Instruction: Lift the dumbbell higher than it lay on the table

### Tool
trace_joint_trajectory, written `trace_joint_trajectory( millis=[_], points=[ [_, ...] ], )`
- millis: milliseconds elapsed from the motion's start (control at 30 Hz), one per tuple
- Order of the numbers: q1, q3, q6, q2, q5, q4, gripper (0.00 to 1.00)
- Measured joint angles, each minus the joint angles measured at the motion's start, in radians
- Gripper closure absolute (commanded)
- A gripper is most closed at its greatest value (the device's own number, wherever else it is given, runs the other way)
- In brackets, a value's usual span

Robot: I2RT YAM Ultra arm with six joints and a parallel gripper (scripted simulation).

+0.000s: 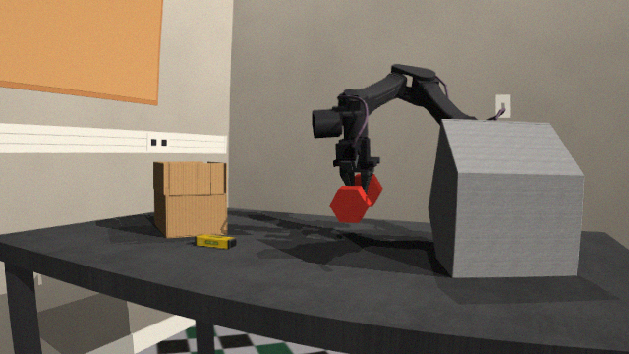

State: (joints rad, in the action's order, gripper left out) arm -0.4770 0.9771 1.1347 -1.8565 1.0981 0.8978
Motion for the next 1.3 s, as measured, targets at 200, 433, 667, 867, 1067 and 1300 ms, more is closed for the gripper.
trace_joint_trajectory(
  millis=[200,433,667,867,1067,1300],
  points=[
    [-0.091,0.039,-0.058,-0.002,-0.115,0.04,1.0],
    [-0.103,0.067,-0.112,-0.014,-0.142,0.09,1.0],
    [-0.118,0.083,-0.146,-0.014,-0.148,0.135,1.0],
    [-0.121,0.087,-0.159,-0.014,-0.149,0.15,1.0],
    [-0.121,0.087,-0.163,-0.014,-0.15,0.156,1.0],
    [-0.121,0.087,-0.163,-0.014,-0.15,0.158,1.0]
  ],
)
